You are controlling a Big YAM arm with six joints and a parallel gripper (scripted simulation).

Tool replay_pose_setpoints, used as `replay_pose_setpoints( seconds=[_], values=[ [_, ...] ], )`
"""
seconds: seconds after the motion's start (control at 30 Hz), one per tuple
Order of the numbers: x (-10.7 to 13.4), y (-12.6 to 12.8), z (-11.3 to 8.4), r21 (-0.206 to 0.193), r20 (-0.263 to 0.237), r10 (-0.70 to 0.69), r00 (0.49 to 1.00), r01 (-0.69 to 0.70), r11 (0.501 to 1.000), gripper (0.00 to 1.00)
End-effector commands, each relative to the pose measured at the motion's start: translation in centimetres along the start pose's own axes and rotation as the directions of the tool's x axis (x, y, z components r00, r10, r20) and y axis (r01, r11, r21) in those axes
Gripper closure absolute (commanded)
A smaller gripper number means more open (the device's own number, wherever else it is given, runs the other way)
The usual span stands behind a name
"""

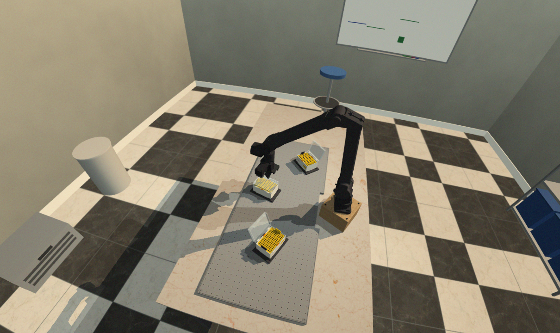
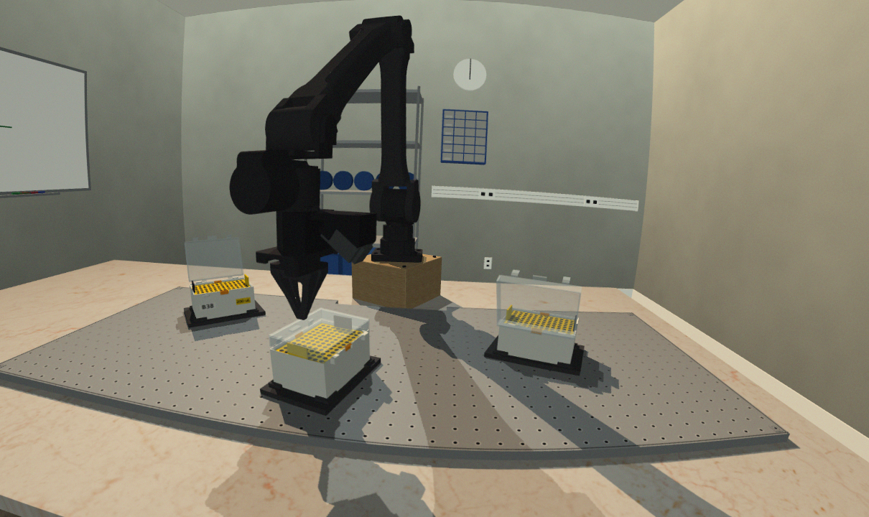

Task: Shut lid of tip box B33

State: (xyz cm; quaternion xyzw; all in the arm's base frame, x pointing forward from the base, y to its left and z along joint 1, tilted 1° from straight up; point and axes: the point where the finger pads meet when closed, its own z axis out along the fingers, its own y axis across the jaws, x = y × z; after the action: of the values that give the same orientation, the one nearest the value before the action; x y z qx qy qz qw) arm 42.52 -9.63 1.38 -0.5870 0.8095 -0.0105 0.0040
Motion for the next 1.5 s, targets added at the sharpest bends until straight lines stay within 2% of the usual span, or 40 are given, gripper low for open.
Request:
replay_pose_setpoints(
  seconds=[0.0, 0.13, 0.17, 0.3, 0.47, 0.57, 1.47],
  values=[
    [0.1, 0.0, 0.7, -0.006, 0.004, -0.01, 1.0, 0.01, 1.0, 1.0],
    [0.1, -0.1, 0.7, -0.006, 0.004, -0.01, 1.0, 0.01, 1.0, 1.0],
    [0.1, -0.6, 0.1, 0.014, 0.006, -0.01, 1.0, 0.01, 1.0, 1.0],
    [0.1, 0.1, 0.9, -0.009, 0.004, -0.01, 1.0, 0.01, 1.0, 1.0],
    [0.1, -0.3, 0.8, 0.005, 0.005, -0.01, 1.0, 0.01, 1.0, 1.0],
    [0.1, 0.0, 1.3, -0.006, 0.004, -0.01, 1.0, 0.01, 1.0, 1.0],
    [0.1, 0.1, 2.1, -0.006, 0.004, -0.009, 1.0, 0.009, 1.0, 1.0]
  ],
)
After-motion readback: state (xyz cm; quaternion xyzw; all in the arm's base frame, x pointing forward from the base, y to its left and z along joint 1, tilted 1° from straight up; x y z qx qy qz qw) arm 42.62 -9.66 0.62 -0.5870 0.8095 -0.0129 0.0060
